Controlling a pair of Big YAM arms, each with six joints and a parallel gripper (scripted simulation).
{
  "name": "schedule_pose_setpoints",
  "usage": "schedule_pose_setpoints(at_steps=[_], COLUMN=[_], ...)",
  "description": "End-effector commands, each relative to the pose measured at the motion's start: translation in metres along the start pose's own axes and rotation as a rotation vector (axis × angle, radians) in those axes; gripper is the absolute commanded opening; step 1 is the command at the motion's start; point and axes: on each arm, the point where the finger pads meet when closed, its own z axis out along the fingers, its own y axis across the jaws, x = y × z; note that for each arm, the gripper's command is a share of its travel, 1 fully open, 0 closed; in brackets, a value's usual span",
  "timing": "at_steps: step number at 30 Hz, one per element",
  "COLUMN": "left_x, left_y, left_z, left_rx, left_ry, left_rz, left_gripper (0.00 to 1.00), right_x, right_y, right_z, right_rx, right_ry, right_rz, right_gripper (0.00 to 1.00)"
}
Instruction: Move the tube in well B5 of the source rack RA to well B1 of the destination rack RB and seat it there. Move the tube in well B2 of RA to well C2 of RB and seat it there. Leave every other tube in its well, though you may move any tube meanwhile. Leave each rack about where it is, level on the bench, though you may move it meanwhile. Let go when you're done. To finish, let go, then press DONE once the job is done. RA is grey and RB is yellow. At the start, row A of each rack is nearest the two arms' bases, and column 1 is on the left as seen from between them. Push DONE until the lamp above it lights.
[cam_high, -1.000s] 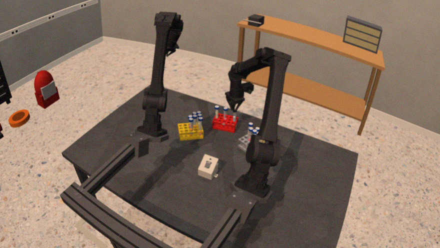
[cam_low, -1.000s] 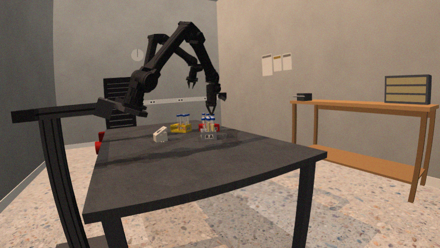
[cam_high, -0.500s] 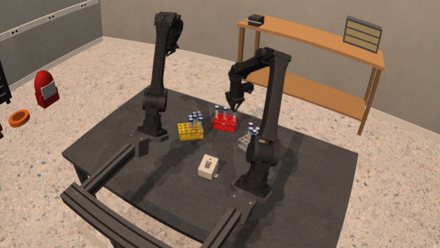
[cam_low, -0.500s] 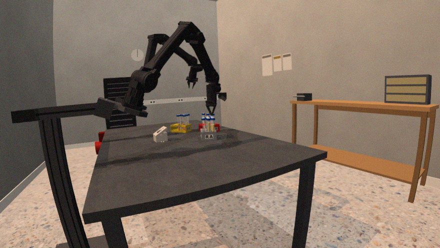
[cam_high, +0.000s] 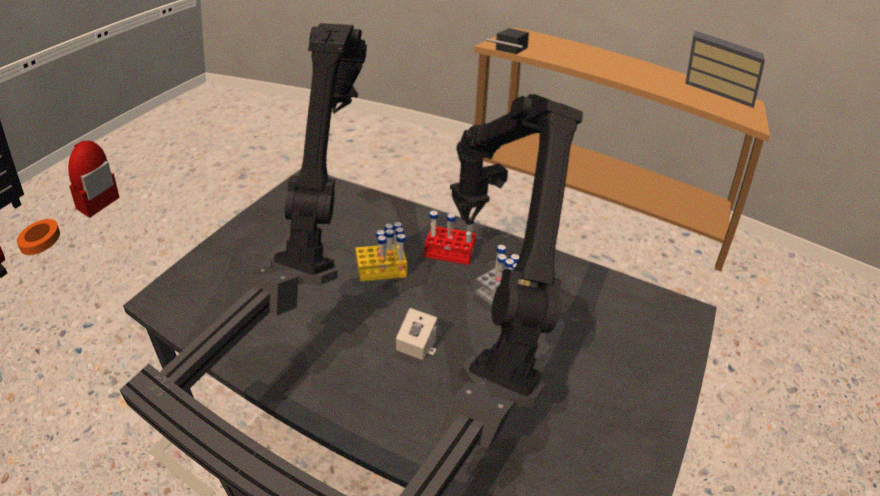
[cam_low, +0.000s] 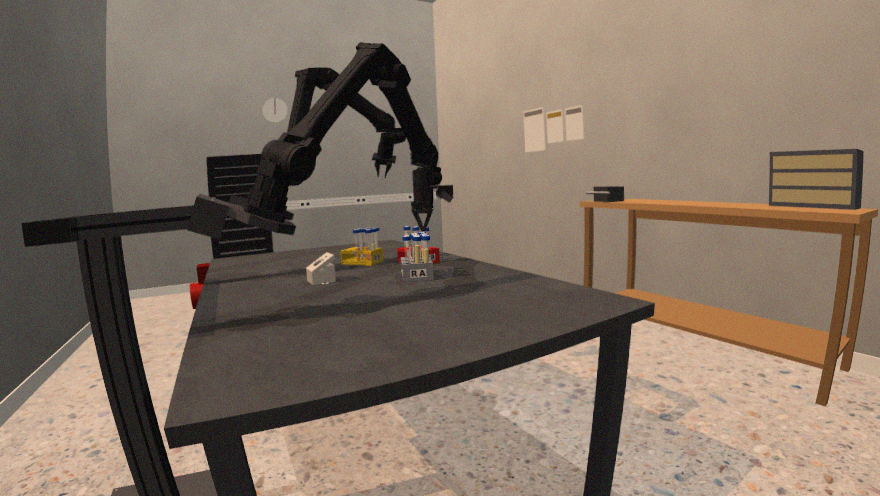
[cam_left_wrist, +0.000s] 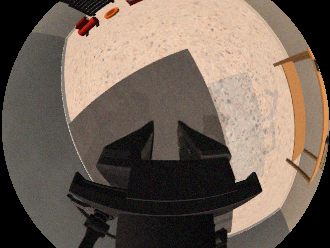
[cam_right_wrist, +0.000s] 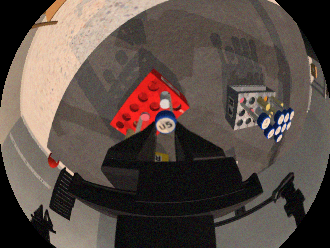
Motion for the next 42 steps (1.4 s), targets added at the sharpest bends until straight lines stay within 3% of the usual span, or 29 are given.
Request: schedule_pose_setpoints(at_steps=[1, 19, 21, 42], left_x=[-0.015, -0.015, -0.015, -0.015], left_y=[-0.005, -0.005, -0.005, -0.005], left_z=[-0.013, -0.013, -0.013, -0.013], left_rx=[0.021, 0.021, 0.021, 0.021], left_ry=[-0.031, -0.031, -0.031, -0.031], left_rz=[-0.013, -0.013, -0.013, -0.013], left_gripper=[0.3, 0.3, 0.3, 0.3], right_x=[-0.012, -0.011, -0.006, -0.002], right_y=[0.002, 0.001, -0.001, 0.0], right_z=[-0.014, -0.016, -0.003, -0.021], right_rx=[-0.035, -0.039, -0.019, -0.027], right_ry=[-0.016, -0.017, -0.008, -0.009], right_rz=[0.011, 0.012, 0.005, 0.004], right_gripper=[0.0, 0.0, 0.0, 0.0])
